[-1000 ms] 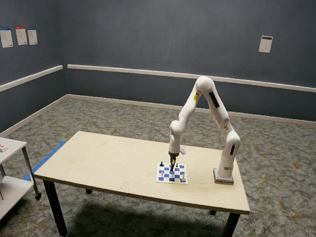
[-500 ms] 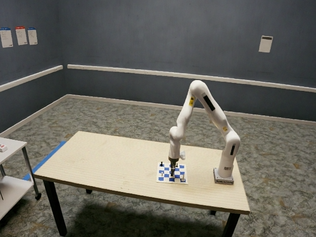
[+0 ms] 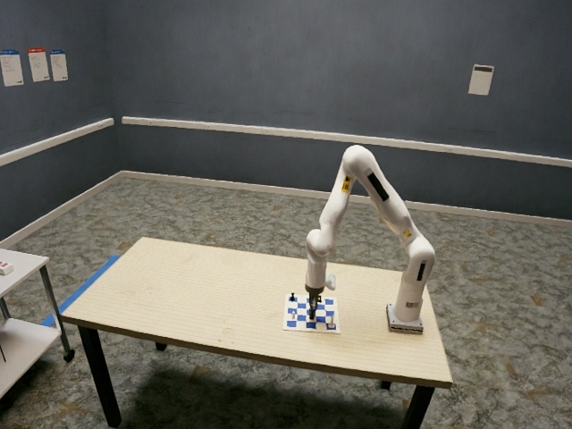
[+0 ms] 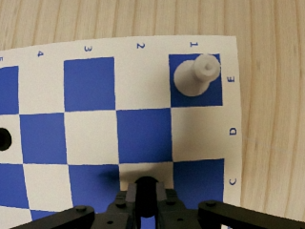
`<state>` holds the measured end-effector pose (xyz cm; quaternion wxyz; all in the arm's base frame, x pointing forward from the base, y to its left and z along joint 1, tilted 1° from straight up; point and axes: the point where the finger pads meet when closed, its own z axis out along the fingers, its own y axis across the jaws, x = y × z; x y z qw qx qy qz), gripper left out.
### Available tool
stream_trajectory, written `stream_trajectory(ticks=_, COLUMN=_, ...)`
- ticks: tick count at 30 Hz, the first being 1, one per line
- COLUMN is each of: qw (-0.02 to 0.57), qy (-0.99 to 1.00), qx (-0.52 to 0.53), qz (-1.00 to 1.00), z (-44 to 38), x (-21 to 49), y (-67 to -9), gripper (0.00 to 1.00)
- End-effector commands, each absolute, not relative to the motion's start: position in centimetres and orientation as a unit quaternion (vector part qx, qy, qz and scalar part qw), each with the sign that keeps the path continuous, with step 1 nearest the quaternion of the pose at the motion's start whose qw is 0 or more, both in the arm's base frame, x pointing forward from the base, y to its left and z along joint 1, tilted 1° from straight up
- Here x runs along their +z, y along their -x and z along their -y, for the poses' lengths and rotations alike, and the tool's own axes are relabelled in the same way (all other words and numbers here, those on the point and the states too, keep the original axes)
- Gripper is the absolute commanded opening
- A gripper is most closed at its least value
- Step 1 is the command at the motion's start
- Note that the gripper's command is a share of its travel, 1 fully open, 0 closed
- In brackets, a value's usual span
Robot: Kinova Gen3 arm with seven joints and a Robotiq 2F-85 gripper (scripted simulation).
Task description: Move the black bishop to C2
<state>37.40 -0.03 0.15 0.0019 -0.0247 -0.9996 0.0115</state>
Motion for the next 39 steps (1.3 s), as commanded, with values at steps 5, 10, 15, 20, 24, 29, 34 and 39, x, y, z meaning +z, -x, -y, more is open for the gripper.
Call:
stream_trajectory(ticks=5, qw=0.001, qy=0.025, qx=0.011, qz=1.000, z=0.02, x=0.20, y=-37.45, gripper=0.00)
stream_trajectory(ticks=10, qw=0.001, qy=0.025, qx=0.011, qz=1.000, z=0.02, x=0.20, y=-37.45, gripper=0.00)
stream_trajectory(ticks=15, qw=0.001, qy=0.025, qx=0.011, qz=1.000, z=0.02, x=0.20, y=-37.45, gripper=0.00)
stream_trajectory(ticks=20, qw=0.001, qy=0.025, qx=0.011, qz=1.000, z=0.02, x=0.20, y=-37.45, gripper=0.00)
stream_trajectory(ticks=24, qw=0.001, qy=0.025, qx=0.011, qz=1.000, z=0.02, x=0.19, y=-37.45, gripper=0.00)
stream_trajectory(ticks=29, qw=0.001, qy=0.025, qx=0.011, qz=1.000, z=0.02, x=0.09, y=-37.45, gripper=0.00)
stream_trajectory(ticks=34, qw=0.001, qy=0.025, qx=0.011, qz=1.000, z=0.03, x=0.00, y=-37.45, gripper=0.00)
stream_trajectory(ticks=39, qw=0.001, qy=0.025, qx=0.011, qz=1.000, z=0.03, x=-0.14, y=-37.45, gripper=0.00)
